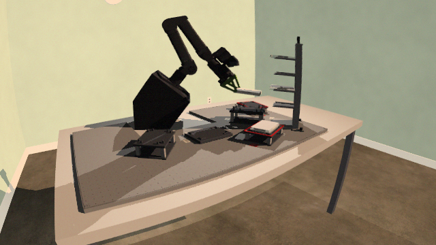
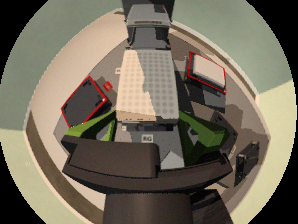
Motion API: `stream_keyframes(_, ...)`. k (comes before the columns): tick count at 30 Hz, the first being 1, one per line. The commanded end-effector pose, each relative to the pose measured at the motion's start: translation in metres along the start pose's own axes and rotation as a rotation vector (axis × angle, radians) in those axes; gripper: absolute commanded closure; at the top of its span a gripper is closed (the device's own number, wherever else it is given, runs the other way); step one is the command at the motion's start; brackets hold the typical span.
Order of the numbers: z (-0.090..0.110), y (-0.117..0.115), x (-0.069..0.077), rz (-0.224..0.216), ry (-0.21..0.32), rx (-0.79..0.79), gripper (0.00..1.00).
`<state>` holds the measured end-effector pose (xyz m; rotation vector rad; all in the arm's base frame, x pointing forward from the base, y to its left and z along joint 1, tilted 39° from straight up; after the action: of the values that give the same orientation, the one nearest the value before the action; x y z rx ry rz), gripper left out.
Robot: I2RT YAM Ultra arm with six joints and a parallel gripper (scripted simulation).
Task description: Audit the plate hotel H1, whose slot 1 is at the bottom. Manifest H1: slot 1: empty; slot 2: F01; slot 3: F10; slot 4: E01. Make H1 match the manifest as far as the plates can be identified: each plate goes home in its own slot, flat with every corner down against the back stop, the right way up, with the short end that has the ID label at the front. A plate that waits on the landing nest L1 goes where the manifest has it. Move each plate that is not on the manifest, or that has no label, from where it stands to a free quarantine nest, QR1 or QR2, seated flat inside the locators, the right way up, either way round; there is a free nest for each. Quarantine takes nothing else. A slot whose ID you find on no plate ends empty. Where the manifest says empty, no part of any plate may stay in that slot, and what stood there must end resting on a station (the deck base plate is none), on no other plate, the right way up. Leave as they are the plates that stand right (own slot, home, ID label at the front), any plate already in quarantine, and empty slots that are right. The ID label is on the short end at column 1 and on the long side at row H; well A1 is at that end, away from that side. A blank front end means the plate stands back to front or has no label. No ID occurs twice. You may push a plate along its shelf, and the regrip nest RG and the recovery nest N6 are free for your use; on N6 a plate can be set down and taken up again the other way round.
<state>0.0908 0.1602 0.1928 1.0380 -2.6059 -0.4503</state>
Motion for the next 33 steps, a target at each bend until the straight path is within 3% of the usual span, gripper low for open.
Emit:
stream_keyframes(1,-0.018,0.006,0.007,-0.012,-0.042,-0.026,0.14)
stream_keyframes(33,-0.038,0.008,0.030,-0.011,-0.041,-0.029,0.14)
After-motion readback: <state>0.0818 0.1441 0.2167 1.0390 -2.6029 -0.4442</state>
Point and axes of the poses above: the point where the finger pads meet when closed, its own x axis back along the fingers, its own y axis across the jaws, z = x × y, the point moved 9 cm from there along x, back along the fingers, and after that the axes turned 9 degrees about -x, right-handed, at the moved point
